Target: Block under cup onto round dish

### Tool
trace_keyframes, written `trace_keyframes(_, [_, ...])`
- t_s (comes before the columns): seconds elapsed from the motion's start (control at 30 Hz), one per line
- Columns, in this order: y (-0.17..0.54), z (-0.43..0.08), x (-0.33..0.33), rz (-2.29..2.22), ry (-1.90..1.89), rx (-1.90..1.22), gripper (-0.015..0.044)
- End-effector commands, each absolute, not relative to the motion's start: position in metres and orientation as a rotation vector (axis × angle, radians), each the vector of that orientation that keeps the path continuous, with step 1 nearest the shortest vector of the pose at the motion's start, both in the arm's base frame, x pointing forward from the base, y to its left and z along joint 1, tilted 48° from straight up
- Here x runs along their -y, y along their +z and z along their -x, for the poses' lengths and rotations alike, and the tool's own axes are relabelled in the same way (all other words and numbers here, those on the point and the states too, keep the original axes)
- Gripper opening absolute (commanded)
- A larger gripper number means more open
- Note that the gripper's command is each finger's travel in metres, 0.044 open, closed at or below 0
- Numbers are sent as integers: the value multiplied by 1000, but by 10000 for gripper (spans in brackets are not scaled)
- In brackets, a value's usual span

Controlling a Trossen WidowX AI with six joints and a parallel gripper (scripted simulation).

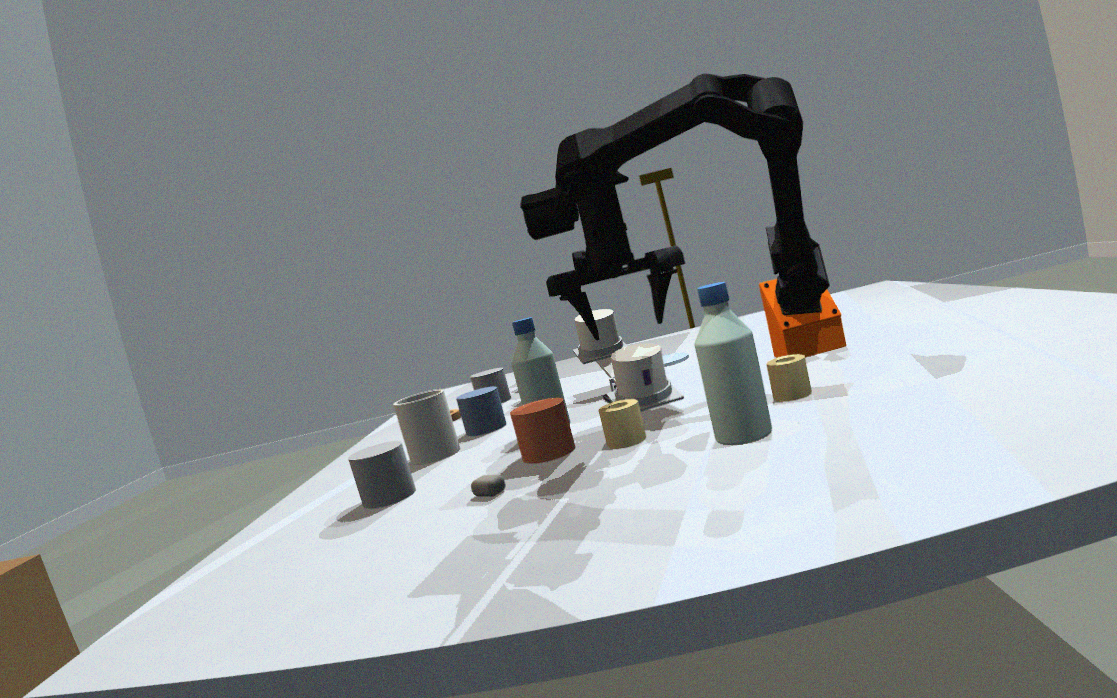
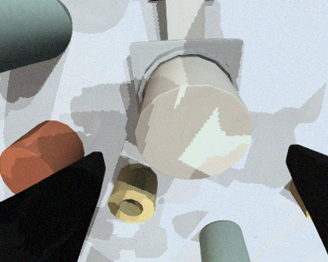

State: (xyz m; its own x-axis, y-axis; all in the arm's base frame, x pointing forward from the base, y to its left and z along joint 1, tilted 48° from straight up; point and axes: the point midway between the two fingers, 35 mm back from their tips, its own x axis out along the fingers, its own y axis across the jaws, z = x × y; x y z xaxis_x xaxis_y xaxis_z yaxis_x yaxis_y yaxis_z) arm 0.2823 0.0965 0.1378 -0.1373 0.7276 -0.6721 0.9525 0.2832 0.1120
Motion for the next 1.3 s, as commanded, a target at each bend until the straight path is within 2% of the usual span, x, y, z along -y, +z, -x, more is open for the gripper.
trace_keyframes(0.0, [132, -280, -104, -1499, -466, -1927, 440])
trace_keyframes(1.27, [92, -272, -147, -1500, -463, -1927, 440])
